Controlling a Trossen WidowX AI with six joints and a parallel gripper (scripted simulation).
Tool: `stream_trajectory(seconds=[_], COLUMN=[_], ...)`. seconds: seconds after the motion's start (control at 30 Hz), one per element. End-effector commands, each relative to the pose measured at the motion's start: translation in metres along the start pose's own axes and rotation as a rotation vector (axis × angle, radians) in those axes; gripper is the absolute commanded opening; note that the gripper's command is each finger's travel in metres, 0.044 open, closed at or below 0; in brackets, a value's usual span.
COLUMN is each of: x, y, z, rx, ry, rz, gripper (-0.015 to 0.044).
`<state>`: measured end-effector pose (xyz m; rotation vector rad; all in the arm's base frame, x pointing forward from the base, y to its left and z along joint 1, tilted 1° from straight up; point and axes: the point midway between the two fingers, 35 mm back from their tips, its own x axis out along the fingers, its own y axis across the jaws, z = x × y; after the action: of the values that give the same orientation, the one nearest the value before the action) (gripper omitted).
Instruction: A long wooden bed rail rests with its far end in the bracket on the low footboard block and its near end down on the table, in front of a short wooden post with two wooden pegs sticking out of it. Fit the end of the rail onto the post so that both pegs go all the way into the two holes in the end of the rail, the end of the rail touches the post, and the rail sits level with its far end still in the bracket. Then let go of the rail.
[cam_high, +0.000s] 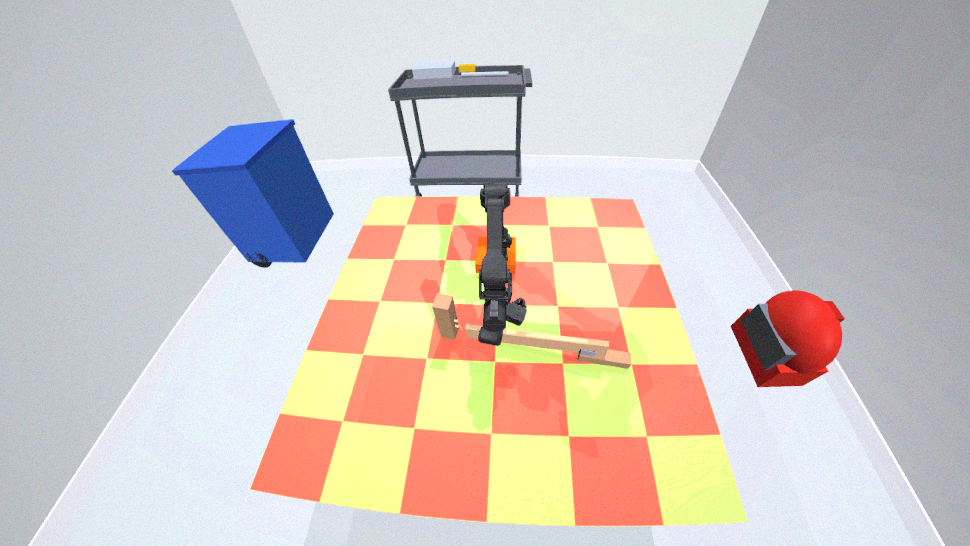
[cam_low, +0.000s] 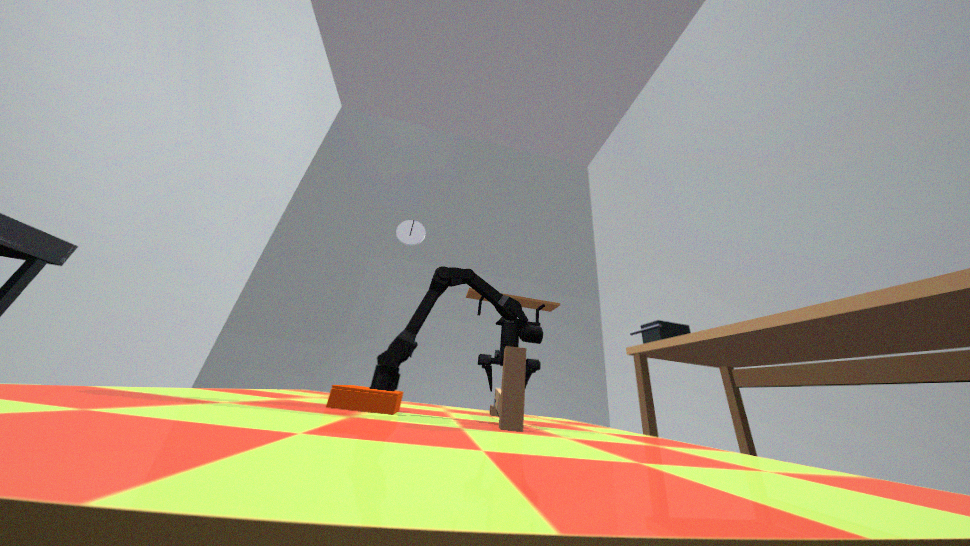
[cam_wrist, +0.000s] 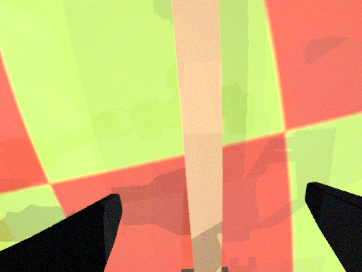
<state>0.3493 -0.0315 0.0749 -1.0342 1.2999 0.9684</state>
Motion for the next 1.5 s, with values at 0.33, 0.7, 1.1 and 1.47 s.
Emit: stream_trajectory(seconds=[0.33,0.7,1.1,1.47], x=[0.026,0.044,0.059,0.059], y=[0.001,0.002,0.004,0.004], z=[-0.001,-0.001,-0.002,-0.002], rx=[-0.004,-0.005,-0.006,-0.006], ry=[0.006,0.006,0.006,0.006], rz=[0.01,0.009,0.01,0.01], gripper=[0.044,0.044,0.0414,0.0125])
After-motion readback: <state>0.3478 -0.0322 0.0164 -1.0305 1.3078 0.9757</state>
